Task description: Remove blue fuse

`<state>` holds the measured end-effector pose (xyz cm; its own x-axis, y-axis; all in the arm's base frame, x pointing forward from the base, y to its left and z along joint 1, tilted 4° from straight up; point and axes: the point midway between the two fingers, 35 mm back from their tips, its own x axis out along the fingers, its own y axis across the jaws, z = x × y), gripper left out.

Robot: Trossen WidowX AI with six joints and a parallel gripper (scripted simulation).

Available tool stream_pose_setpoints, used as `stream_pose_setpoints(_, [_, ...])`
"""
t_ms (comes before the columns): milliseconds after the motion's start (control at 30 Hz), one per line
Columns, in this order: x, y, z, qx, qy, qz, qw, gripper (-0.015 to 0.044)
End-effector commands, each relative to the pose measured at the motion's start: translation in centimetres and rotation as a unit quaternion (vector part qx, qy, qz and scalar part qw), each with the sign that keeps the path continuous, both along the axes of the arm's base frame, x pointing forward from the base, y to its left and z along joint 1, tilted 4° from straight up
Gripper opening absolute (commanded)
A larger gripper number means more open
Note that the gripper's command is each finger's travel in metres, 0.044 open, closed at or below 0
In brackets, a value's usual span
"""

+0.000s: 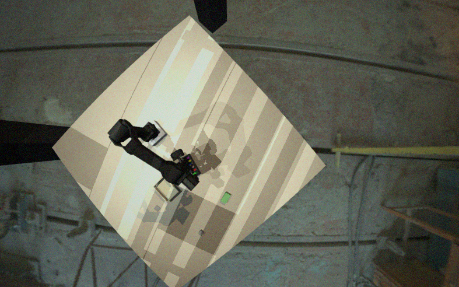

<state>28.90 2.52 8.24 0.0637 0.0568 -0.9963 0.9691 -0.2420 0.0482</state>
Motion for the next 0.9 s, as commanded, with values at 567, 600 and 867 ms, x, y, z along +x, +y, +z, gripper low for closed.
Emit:
stream_pose_setpoints(567, [-0.1,-0.1,2.6,0.002,-0.003,0.002,1.000,0.0000])
stream_pose_setpoints(600, [-0.1,-0.1,2.7,0.002,-0.003,0.002,1.000,0.0000])
stream_pose_setpoints(867, [0.4,-1.3,2.7,0.001,-0.003,0.002,1.000,0.0000])
